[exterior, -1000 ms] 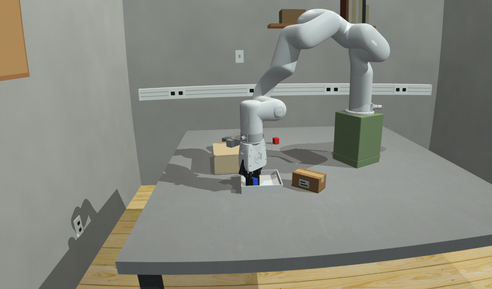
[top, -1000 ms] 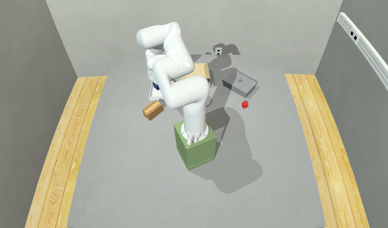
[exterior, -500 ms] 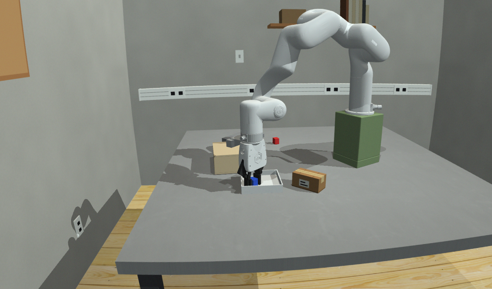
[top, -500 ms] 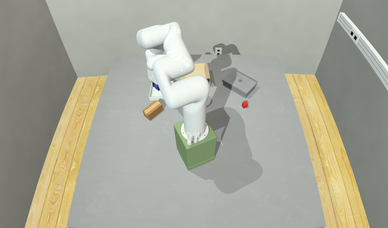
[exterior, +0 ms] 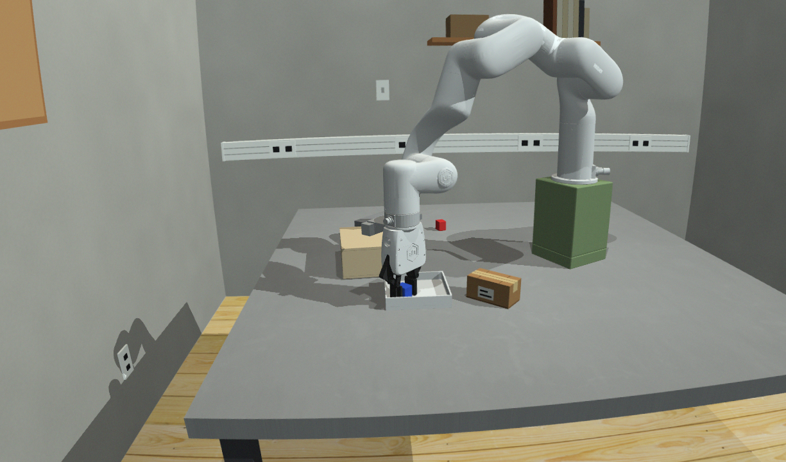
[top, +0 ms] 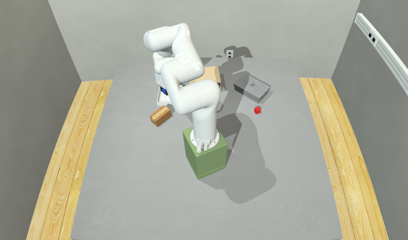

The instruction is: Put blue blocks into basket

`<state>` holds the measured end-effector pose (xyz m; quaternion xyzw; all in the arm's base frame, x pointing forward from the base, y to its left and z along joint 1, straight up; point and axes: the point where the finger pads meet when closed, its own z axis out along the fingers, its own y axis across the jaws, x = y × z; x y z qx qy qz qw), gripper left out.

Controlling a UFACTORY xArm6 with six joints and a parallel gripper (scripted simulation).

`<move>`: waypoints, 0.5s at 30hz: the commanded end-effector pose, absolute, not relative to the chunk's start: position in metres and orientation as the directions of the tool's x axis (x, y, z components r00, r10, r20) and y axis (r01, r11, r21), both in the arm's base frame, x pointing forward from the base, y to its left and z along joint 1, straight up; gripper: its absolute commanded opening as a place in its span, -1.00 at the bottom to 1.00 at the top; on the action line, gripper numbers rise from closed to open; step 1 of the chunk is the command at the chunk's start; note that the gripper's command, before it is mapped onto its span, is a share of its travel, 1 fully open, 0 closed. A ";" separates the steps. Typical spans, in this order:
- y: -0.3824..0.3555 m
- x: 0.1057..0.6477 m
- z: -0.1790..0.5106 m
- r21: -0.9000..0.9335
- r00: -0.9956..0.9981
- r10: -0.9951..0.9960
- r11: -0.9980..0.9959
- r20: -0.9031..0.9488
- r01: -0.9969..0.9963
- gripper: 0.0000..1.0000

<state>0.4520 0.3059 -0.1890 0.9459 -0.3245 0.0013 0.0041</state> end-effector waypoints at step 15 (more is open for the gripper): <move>0.307 0.454 -0.185 0.002 0.789 -0.614 -0.789 0.007 -0.614 -0.06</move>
